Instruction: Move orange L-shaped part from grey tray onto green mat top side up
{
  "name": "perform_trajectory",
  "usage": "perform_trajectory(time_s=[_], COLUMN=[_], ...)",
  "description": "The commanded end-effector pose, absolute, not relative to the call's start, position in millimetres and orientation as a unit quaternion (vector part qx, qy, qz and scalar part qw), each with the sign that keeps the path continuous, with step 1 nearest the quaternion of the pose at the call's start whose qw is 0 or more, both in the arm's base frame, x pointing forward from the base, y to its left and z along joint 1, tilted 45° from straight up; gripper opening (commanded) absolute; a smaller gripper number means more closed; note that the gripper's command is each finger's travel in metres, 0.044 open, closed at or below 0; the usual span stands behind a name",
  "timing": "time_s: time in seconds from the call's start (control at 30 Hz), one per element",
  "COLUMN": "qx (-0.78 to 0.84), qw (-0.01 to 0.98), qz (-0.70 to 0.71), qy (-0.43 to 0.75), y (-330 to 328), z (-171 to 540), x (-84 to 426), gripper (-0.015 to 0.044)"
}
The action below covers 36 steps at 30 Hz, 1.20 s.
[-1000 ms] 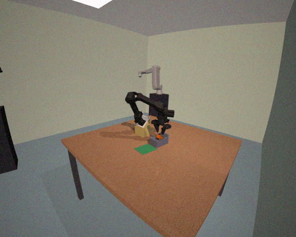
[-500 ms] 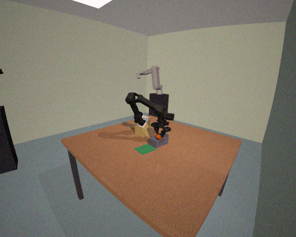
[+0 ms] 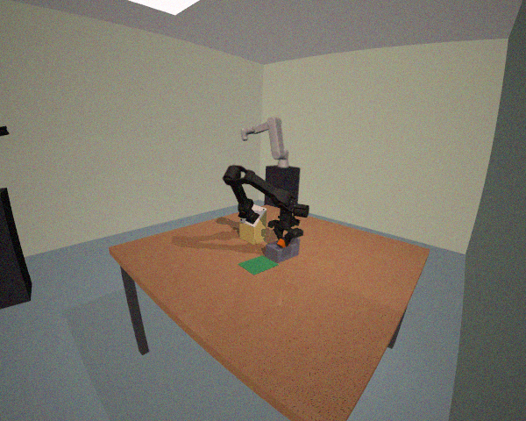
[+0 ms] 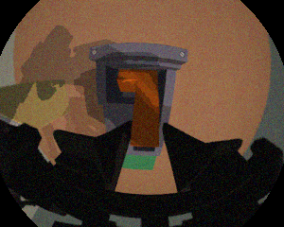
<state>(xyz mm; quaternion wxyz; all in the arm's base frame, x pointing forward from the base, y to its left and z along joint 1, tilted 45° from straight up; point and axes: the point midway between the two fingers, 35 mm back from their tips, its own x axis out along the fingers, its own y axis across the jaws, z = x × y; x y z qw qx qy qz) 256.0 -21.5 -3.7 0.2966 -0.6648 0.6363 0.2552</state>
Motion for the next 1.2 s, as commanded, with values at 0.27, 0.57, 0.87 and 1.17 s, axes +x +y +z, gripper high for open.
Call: perform_trajectory(time_s=[0.27, 0.57, 0.87, 1.17], qx=[-0.665, -0.665, -0.665, -0.665], qw=[0.297, 0.297, 0.296, 0.295], qz=[0.255, 0.255, 0.256, 0.256], qy=[0.636, 0.636, 0.636, 0.636], y=[-20.9, -20.4, -11.9, -2.1], z=[-3.2, -2.7, 5.8, 15.7], x=[256.4, 256.3, 254.9, 253.7], gripper=[0.0102, 0.0, 0.0, 0.0])
